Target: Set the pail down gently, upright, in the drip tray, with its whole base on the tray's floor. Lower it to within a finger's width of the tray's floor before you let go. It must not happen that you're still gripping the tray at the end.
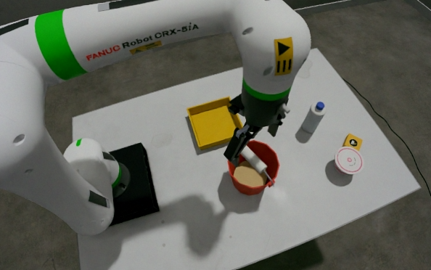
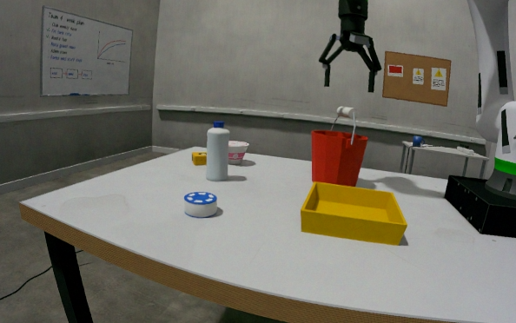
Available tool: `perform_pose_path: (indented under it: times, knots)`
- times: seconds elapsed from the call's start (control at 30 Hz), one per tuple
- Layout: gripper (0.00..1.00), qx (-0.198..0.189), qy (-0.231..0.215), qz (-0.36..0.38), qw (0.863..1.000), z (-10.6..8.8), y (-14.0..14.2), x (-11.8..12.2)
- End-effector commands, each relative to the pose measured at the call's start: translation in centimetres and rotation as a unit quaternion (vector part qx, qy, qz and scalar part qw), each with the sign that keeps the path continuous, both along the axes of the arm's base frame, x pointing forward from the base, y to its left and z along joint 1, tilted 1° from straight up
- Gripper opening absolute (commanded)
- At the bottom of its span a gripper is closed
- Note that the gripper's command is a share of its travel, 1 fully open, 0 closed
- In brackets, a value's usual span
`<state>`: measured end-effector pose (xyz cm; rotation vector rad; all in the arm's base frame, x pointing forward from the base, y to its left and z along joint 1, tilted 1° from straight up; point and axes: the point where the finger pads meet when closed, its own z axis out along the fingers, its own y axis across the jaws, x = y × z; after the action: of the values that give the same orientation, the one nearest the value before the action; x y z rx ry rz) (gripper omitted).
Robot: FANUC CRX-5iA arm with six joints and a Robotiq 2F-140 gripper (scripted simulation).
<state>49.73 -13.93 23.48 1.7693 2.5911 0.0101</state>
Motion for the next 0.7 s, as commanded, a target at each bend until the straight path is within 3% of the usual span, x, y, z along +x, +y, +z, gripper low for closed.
perform_pose_path:
  times: [0.0,0.3,0.67]
  knots:
    - [1.0,0.0,-0.001,0.0,1.0,0.0,0.0,0.0]
    - [1.0,0.0,-0.003,-0.001,1.0,-0.4,0.0,0.0]
    - [1.0,0.0,-0.003,-0.001,1.0,-2.4,0.0,0.1]
